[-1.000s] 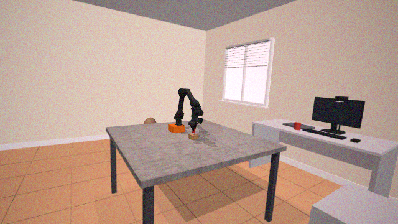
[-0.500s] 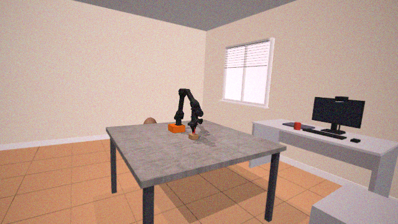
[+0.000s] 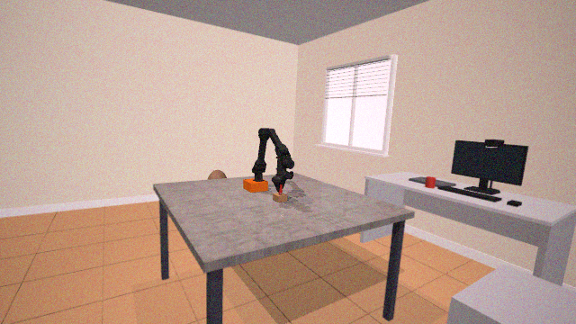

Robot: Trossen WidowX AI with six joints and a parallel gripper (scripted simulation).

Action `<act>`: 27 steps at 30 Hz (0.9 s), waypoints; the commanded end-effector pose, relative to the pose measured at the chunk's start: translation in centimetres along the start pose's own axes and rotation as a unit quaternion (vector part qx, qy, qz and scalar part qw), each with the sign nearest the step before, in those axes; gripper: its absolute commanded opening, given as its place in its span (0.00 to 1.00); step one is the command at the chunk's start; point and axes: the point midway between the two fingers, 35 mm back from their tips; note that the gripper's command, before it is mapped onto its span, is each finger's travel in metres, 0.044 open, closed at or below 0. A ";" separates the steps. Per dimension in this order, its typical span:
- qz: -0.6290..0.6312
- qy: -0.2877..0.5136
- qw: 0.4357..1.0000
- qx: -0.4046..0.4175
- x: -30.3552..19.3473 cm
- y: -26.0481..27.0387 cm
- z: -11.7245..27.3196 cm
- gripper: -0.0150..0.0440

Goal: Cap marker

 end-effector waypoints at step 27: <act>-0.339 -0.002 0.941 0.000 -0.3 -0.2 6.4 0.29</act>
Point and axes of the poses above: the point midway between the two fingers, 35 mm back from their tips, its own z axis back along the fingers, its own y axis across the jaws, x = y × z, and after that the axes turned 12 degrees about -z, right-handed
